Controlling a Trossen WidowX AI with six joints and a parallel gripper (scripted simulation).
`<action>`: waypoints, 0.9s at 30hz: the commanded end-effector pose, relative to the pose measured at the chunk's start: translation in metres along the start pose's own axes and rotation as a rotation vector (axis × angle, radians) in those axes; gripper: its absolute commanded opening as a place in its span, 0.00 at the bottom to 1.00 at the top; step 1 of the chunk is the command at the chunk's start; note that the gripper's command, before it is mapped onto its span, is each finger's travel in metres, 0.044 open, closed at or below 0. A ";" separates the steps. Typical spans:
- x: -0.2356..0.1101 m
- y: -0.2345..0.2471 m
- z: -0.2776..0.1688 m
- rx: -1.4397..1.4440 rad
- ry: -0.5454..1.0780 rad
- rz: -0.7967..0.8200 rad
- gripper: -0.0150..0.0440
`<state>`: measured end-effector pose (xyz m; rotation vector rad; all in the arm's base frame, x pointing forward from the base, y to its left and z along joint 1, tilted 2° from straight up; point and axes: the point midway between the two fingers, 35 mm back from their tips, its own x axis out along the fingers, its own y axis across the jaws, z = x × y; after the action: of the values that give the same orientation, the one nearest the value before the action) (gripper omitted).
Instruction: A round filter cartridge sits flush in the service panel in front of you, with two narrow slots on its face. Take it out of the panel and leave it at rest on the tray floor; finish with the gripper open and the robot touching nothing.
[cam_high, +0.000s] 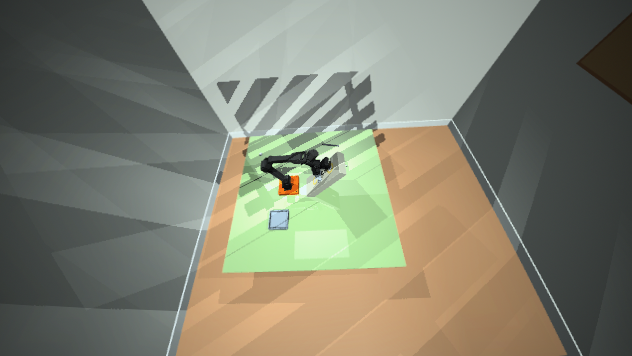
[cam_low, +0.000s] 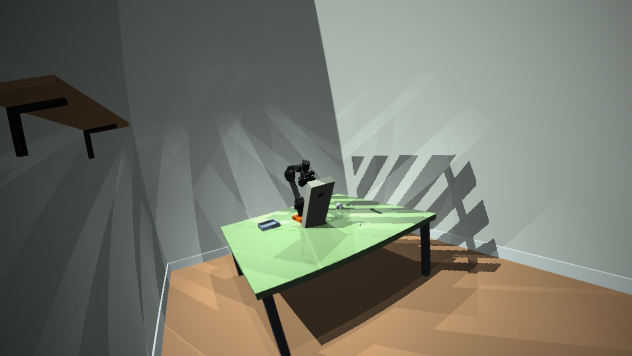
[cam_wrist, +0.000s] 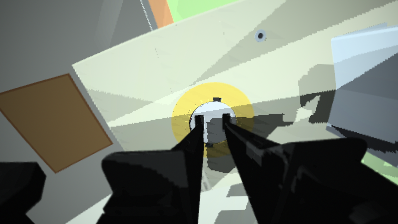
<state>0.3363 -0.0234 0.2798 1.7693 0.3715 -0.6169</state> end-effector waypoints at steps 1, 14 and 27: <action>0.002 -0.001 0.001 -0.005 -0.001 0.000 0.42; 0.002 0.000 0.000 -0.005 -0.001 0.000 0.42; 0.005 0.001 0.000 -0.005 -0.001 0.001 0.42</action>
<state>0.3394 -0.0241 0.2779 1.7687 0.3715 -0.6189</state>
